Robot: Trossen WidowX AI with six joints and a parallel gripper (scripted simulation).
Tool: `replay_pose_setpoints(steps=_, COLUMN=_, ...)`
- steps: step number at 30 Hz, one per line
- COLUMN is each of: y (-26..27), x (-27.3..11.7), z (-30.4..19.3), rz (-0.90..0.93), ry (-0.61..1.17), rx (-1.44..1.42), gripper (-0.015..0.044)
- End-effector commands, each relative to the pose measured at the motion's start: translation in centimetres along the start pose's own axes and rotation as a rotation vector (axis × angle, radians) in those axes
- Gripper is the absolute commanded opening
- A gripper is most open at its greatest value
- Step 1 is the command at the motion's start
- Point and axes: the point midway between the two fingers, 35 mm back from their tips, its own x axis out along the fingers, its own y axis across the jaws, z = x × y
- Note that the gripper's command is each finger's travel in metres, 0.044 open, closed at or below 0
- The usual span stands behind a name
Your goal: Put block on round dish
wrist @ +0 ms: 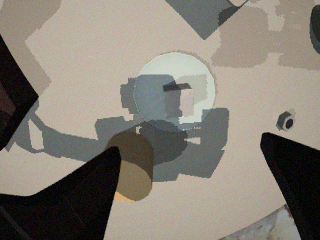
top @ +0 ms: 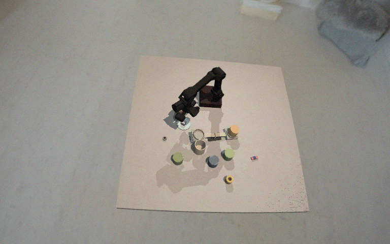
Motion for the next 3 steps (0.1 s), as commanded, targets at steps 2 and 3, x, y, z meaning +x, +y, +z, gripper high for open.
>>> replay_pose_setpoints(steps=2, y=0.14, x=0.09, z=0.03, rz=0.011, ry=-0.004, rx=-0.005, gripper=0.0440)
replay_pose_setpoints(steps=3, y=0.14, x=0.09, z=0.03, rz=0.011, ry=-0.004, rx=-0.005, gripper=0.0440)
